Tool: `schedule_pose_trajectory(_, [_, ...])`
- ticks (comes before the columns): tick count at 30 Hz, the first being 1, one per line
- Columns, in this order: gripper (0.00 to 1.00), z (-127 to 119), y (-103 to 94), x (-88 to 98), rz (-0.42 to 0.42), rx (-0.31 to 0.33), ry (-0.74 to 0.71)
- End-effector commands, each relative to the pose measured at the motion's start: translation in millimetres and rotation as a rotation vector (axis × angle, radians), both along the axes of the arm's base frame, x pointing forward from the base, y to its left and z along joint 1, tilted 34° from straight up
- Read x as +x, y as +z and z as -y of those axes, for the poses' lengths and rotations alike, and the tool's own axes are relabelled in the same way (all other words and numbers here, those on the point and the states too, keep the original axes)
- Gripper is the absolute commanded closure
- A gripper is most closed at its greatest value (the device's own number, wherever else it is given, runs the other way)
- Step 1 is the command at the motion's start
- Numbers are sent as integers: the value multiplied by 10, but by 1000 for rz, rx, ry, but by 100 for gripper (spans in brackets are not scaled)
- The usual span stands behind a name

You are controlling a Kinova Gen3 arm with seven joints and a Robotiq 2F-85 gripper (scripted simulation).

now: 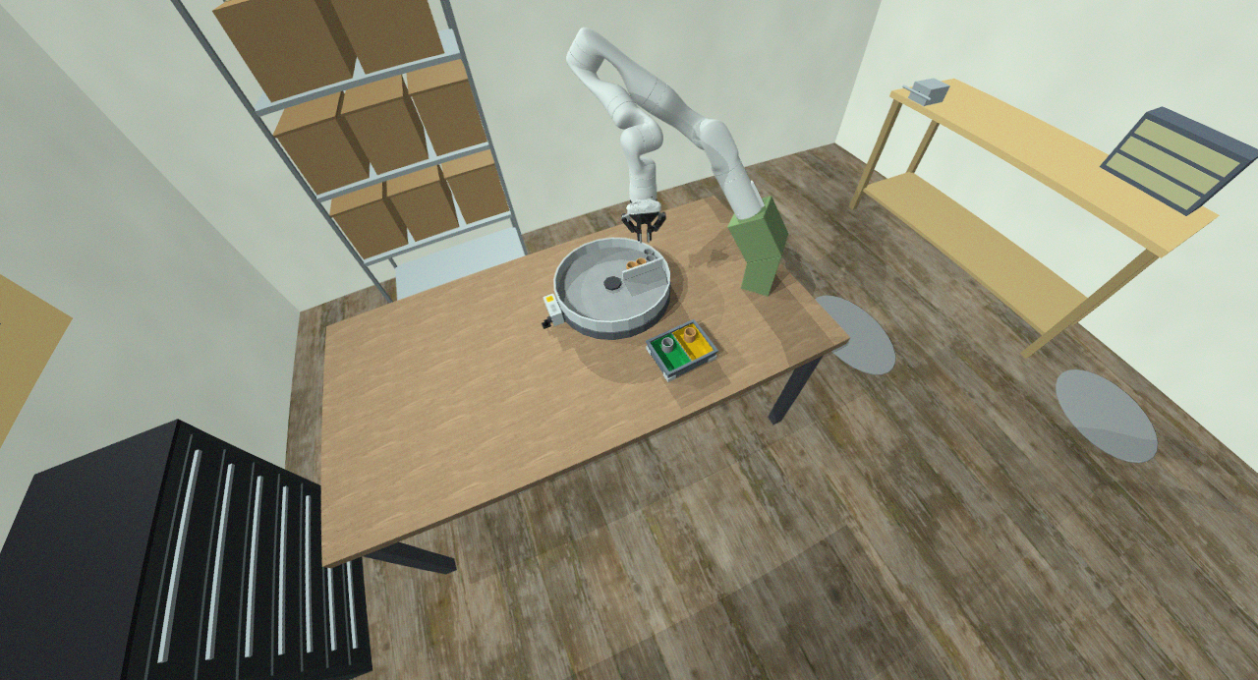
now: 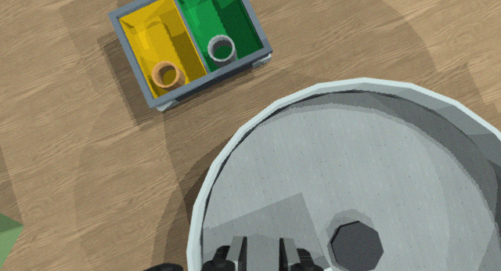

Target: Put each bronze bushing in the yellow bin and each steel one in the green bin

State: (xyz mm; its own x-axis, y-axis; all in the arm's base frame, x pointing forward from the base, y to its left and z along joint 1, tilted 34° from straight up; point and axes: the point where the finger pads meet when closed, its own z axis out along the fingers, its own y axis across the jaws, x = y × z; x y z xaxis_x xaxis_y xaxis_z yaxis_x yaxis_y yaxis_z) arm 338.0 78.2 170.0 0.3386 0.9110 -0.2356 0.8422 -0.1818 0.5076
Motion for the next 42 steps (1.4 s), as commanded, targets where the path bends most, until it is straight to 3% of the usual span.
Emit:
schedule_pose_trajectory(1, [82,229,-53,6,14,7,-33])
schedule_pose_trajectory(4, [82,516,-172,6,30,26,-70])
schedule_pose_trajectory(7, [82,516,-172,6,30,26,-70])
schedule_pose_trajectory(11, [82,898,-330,5,53,51,-120])
schedule_pose_trajectory(17, [82,994,-369,5,58,58,-132])
schedule_pose_trajectory(22, [82,1472,-567,4,86,89,-194])
schedule_pose_trajectory(25, [82,1472,-567,4,86,89,-194])
schedule_pose_trajectory(28, [82,1759,-685,3,103,108,-231])
schedule_pose_trajectory(30, [82,1759,-685,3,103,108,-231])
schedule_pose_trajectory(32, [82,1950,-764,2,114,120,-256])
schedule_pose_trajectory(35, [82,1950,-764,2,114,120,-256])
schedule_pose_trajectory(40, [82,2407,-952,6,141,151,-314])
schedule_pose_trajectory(42, [82,2428,-962,1,142,152,-318])
